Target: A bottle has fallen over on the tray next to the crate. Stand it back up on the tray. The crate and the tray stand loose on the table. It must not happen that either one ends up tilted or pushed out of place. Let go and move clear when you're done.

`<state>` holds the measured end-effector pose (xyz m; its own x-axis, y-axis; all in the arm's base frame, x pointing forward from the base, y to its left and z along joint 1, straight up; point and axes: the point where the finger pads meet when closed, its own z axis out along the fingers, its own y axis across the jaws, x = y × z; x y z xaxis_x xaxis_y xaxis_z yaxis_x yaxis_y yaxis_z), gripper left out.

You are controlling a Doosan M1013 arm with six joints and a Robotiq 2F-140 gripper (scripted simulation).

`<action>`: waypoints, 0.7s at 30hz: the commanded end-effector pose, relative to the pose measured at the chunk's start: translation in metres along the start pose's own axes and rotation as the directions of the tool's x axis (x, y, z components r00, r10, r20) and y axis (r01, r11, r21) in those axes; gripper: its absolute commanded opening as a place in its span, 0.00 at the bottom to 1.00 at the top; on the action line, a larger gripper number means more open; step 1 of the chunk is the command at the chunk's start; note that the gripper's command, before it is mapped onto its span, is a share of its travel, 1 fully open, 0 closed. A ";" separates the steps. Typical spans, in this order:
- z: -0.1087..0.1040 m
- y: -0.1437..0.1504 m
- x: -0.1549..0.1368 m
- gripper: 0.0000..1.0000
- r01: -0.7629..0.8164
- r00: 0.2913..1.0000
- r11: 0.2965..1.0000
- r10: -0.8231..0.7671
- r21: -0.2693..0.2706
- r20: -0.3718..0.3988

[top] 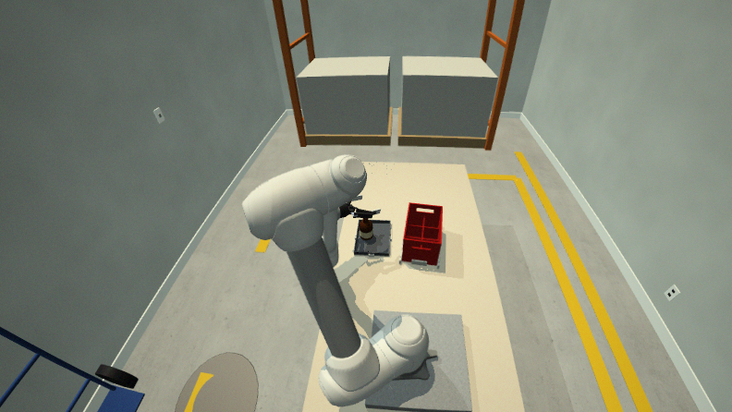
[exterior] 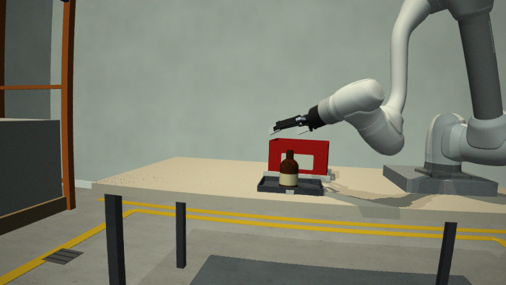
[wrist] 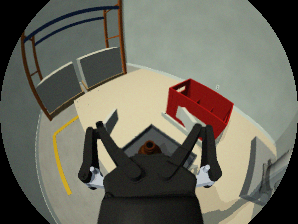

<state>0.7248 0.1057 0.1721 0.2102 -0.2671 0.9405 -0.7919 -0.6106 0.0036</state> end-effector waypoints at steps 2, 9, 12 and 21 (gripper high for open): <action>-0.002 0.000 0.006 1.00 0.000 1.000 1.000 0.000 0.000 0.000; -0.005 0.000 0.014 1.00 0.000 1.000 1.000 0.000 0.000 0.000; -0.005 0.000 0.014 1.00 0.000 1.000 1.000 0.000 0.000 0.000; -0.006 0.000 0.017 1.00 0.000 1.000 1.000 0.000 0.000 0.000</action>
<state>0.7248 0.1058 0.1899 0.2103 -0.2670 0.9405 -0.7919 -0.6106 0.0037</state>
